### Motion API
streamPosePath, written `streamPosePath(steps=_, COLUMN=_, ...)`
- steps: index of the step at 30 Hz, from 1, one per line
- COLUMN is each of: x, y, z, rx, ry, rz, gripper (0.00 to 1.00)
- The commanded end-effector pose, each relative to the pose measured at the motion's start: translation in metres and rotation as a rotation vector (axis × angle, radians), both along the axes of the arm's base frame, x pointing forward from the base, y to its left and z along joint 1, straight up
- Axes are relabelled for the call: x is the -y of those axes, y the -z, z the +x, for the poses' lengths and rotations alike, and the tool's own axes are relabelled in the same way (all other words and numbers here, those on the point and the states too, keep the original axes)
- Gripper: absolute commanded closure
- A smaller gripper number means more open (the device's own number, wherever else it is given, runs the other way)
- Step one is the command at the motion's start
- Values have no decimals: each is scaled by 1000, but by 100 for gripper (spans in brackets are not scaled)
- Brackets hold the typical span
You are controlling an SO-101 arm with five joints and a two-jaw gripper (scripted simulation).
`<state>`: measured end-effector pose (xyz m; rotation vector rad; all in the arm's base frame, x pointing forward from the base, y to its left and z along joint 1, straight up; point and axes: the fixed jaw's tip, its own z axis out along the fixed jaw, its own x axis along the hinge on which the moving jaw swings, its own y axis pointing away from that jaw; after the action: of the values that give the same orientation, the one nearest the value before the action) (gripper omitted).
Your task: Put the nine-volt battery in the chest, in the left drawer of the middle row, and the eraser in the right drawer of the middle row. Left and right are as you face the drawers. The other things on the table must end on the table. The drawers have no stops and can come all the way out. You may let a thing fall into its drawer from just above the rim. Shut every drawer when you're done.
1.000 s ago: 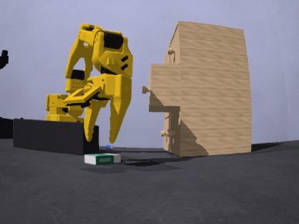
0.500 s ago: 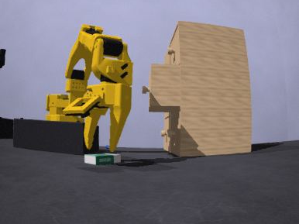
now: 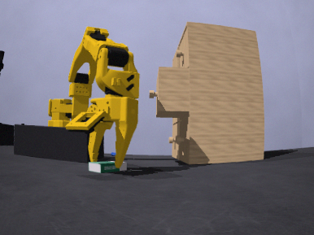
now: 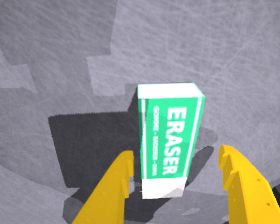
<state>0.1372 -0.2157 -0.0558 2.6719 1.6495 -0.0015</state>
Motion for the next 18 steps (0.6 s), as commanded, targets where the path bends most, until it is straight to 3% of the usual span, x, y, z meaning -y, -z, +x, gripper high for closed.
streamPosePath(steps=1, x=0, y=3, z=0, rx=1, ry=8, rz=0, gripper=73)
streamPosePath(steps=18, x=0, y=6, z=0, rx=1, ry=8, rz=0, gripper=73)
